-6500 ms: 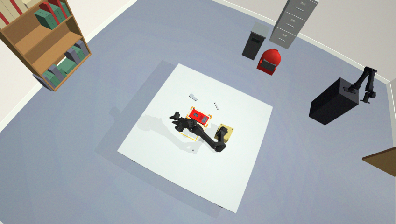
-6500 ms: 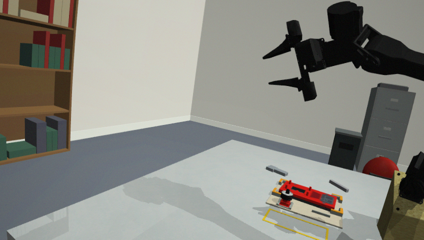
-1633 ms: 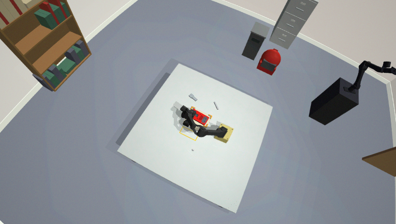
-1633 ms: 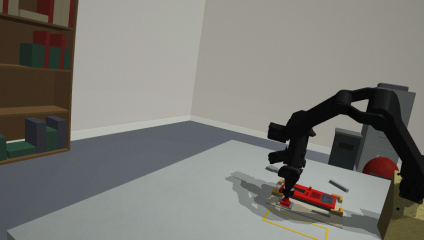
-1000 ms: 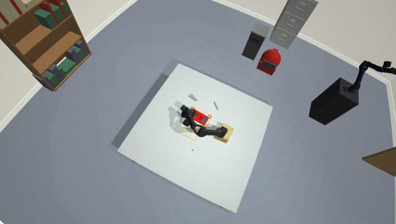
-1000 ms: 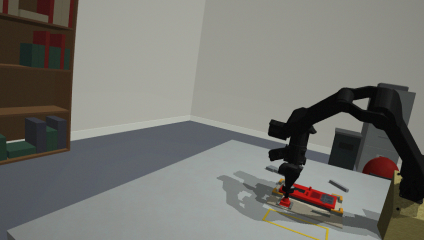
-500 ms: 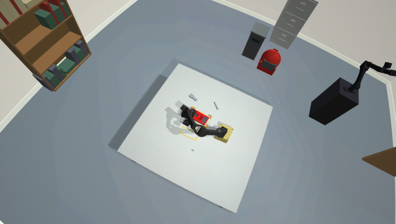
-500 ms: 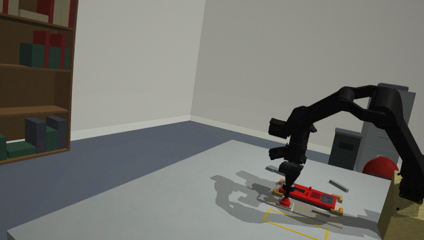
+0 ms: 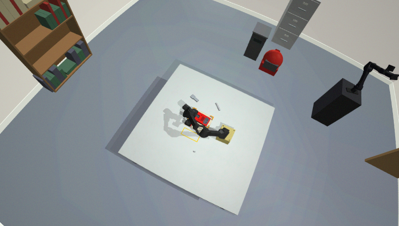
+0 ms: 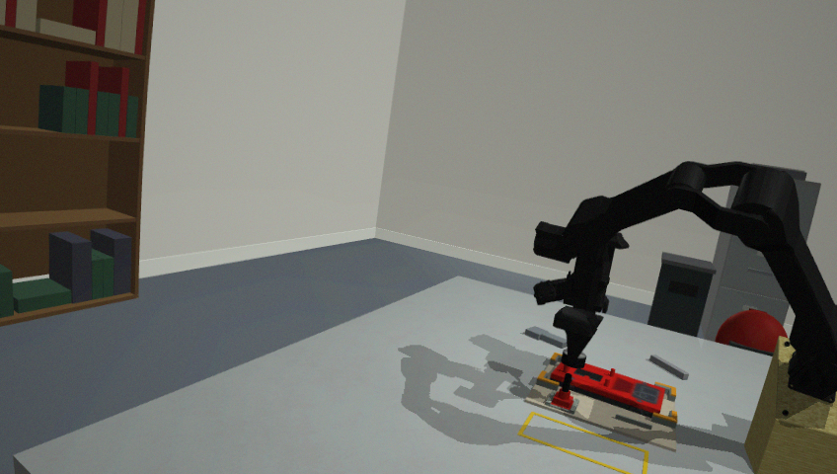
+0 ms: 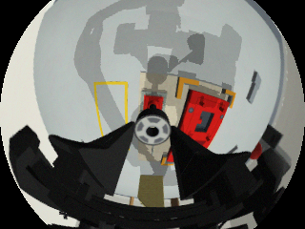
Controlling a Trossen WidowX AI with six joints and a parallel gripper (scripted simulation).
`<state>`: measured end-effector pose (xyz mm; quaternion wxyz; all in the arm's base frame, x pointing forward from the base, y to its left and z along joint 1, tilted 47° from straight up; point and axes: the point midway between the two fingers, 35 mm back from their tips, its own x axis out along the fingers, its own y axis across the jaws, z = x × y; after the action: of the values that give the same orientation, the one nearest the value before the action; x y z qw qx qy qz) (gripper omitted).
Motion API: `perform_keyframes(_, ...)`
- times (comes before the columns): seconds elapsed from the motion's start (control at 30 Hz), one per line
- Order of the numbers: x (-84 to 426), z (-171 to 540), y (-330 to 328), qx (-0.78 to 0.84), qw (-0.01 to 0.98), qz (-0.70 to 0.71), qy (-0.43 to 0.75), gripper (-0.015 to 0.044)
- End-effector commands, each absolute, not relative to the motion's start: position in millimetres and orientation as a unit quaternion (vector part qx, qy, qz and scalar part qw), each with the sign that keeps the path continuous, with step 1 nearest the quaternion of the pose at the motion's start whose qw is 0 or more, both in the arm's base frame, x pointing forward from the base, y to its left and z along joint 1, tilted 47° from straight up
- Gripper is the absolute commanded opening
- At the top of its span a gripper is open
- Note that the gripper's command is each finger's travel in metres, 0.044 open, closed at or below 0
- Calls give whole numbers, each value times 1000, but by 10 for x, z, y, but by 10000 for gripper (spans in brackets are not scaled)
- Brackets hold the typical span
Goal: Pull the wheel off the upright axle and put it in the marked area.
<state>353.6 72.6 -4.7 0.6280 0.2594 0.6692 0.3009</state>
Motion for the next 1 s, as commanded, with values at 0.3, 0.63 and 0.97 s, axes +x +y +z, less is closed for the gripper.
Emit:
perform_keyframes(0.3, 3457, 187, 784, 259, 630, 299, 668, 0)
perform_keyframes(0.63, 3289, 451, 974, 258, 631, 299, 668, 0)
perform_keyframes(0.97, 3087, 687, 1147, 258, 631, 301, 667, 0)
